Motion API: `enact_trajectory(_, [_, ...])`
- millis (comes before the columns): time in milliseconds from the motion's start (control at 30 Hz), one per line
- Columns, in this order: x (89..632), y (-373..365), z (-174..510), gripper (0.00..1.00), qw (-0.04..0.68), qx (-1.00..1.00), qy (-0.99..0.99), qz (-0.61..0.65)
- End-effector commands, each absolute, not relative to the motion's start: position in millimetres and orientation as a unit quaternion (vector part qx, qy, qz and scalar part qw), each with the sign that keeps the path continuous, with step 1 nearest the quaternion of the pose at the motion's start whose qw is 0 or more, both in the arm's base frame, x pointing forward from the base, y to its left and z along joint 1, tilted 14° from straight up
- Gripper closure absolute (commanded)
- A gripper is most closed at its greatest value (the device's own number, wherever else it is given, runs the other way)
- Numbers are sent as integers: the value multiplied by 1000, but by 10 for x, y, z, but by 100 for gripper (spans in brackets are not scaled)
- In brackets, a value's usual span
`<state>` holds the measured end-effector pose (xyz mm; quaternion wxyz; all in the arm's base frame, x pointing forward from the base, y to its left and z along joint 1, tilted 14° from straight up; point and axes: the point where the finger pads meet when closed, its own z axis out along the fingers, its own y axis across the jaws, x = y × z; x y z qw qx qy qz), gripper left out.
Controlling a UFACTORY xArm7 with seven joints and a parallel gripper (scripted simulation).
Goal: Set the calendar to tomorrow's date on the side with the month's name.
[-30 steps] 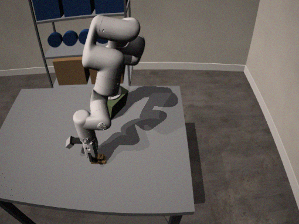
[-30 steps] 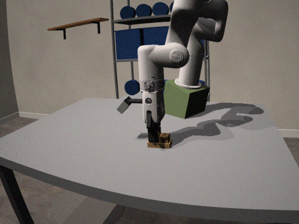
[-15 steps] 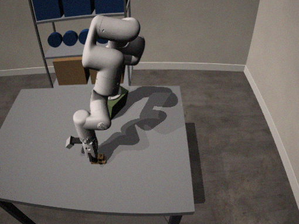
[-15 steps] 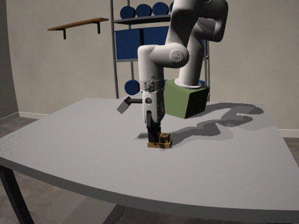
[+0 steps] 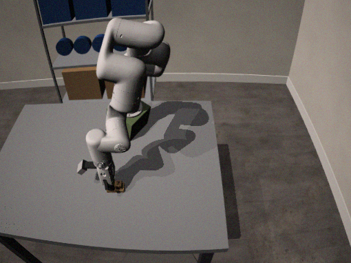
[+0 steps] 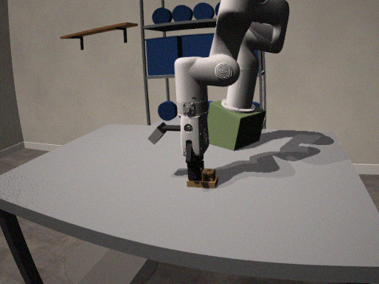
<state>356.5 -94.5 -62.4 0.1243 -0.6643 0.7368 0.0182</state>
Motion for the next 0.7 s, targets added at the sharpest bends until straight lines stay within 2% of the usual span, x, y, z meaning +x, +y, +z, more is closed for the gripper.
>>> enact_trajectory(0, [3575, -954, -616, 73, 125, -664, 737, 17])
enact_trajectory(267, [3575, -954, -616, 73, 125, -664, 737, 17])
enact_trajectory(300, [3575, -954, -616, 69, 125, -664, 737, 17])
enact_trajectory(367, [3575, -954, -616, 69, 125, -664, 737, 17])
enact_trajectory(400, [3575, -954, -616, 65, 125, -664, 737, 17])
enact_trajectory(533, [3575, -954, -616, 65, 125, -664, 737, 17])
enact_trajectory(567, [3575, -954, -616, 61, 125, -664, 737, 17])
enact_trajectory(633, [3575, -954, -616, 61, 125, -664, 737, 17])
enact_trajectory(667, [3575, -954, -616, 57, 125, -664, 737, 17])
